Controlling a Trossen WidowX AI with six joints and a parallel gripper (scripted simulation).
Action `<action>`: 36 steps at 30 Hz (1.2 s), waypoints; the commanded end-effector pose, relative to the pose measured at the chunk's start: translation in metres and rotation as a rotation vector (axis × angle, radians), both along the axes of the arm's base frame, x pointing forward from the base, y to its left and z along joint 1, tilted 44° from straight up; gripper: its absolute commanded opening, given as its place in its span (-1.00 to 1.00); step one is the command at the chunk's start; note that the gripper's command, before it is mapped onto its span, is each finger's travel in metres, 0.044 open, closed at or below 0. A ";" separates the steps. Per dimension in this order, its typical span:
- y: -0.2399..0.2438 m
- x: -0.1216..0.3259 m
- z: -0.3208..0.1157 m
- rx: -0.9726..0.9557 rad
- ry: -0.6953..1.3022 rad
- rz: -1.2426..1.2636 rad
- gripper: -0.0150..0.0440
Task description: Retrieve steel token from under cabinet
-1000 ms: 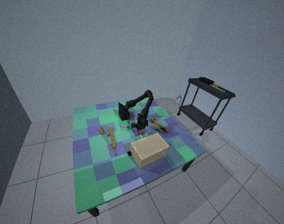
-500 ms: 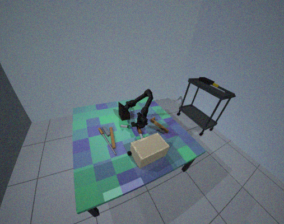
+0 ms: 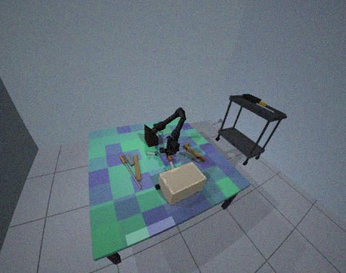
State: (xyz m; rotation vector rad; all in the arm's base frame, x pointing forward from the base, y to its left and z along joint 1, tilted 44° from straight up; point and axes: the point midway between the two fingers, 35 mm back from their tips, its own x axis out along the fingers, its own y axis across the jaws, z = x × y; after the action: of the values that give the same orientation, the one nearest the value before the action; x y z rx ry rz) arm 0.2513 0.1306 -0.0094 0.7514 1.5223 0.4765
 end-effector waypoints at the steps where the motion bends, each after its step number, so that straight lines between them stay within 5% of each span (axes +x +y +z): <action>1: 0.001 -0.007 0.000 -0.003 0.005 0.000 -0.49; 36: 0.004 -0.023 0.005 -0.003 -0.069 0.073 -0.49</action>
State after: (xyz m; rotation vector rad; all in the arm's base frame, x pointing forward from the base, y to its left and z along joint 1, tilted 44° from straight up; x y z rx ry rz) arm 0.2283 0.1339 -0.0059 0.6912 1.5002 0.5222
